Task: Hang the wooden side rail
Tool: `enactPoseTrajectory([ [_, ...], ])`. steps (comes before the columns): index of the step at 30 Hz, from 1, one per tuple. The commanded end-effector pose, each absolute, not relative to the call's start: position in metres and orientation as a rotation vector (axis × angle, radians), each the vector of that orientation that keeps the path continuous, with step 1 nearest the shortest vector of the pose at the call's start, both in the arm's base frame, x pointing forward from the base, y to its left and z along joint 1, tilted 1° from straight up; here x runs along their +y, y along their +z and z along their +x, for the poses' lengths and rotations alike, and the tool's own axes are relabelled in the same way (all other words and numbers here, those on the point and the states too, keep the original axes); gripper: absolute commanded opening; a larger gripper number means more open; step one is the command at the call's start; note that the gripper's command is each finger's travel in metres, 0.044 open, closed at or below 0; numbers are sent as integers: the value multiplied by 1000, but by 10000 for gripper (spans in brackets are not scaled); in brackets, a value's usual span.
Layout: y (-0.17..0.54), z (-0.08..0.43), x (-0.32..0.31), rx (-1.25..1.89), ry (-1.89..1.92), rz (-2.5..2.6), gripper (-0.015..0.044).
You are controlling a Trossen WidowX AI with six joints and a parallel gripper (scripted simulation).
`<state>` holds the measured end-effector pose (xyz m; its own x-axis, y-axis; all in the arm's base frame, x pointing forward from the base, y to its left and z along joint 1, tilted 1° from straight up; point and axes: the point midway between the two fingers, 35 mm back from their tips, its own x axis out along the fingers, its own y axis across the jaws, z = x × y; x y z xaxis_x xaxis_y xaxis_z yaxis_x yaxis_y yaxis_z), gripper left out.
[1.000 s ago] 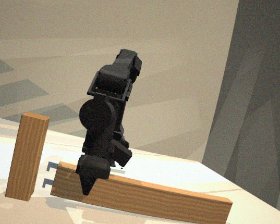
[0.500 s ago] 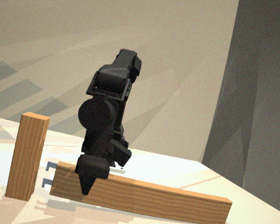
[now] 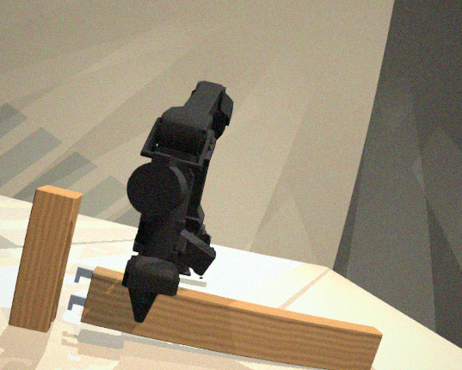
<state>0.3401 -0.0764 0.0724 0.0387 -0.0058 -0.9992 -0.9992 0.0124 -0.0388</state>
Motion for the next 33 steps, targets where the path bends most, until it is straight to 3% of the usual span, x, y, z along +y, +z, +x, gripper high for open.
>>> enactPoseTrajectory([
  [1, 74, 340, -78, 1189, 1162, -1230, 0],
  [33, 76, 343, -81, 1189, 1161, -1230, 0],
])
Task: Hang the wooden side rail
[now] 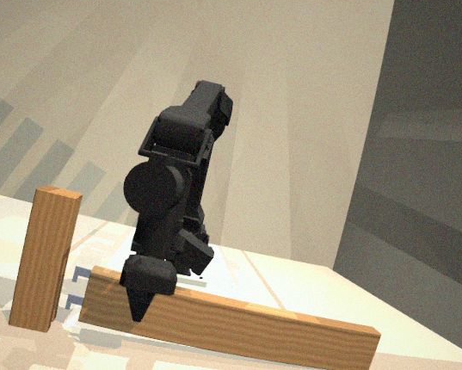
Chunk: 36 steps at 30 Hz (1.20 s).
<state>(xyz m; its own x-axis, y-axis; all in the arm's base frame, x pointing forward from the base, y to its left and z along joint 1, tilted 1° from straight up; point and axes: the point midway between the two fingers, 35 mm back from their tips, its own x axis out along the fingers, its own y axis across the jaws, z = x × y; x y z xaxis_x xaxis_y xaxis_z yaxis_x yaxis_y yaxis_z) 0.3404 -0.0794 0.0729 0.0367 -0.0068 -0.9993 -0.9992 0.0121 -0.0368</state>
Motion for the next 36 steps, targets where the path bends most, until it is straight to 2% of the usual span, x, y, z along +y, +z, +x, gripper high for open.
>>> enactPoseTrajectory([
  [1, 76, 343, -81, 1189, 1161, -1230, 0],
  [36, 75, 341, -85, 1190, 1161, -1230, 0],
])
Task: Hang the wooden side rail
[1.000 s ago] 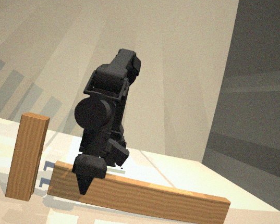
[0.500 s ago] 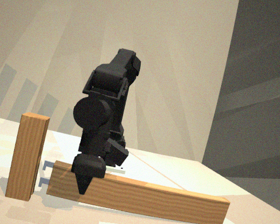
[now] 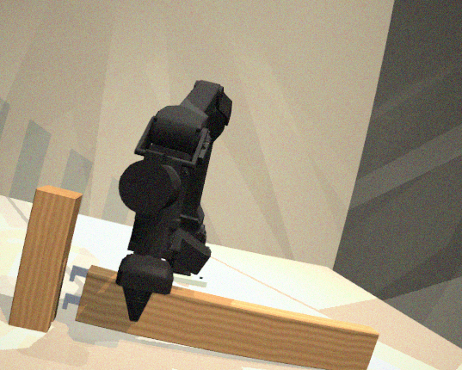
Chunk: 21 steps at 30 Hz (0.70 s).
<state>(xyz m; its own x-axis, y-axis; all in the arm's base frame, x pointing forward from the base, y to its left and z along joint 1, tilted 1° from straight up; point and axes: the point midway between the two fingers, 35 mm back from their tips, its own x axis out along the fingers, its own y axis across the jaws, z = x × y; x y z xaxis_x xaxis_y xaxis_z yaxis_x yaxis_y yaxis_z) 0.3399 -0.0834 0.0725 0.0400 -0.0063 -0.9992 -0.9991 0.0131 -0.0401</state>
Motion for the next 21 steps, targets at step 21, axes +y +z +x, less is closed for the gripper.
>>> enactPoseTrajectory([
  [21, 76, 342, -87, 1190, 1161, -1230, 0],
])
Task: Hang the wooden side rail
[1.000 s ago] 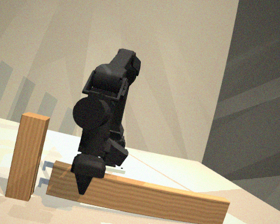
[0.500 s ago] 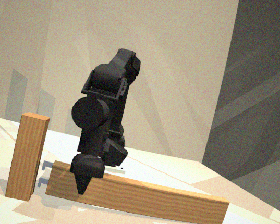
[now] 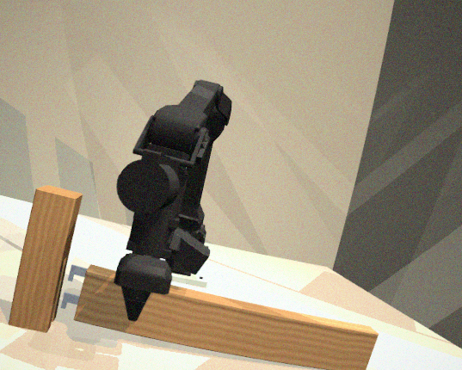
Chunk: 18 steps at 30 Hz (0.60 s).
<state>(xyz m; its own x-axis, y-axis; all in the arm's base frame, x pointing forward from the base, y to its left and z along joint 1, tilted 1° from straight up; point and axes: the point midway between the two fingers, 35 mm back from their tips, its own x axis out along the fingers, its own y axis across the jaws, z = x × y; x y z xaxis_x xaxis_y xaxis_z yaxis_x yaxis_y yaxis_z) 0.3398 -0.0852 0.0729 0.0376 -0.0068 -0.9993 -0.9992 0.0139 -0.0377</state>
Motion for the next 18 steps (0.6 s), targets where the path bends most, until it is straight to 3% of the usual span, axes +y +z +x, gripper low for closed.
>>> enactPoseTrajectory([
  [1, 76, 342, -87, 1190, 1161, -1230, 0],
  [18, 76, 342, -89, 1190, 1161, -1231, 0],
])
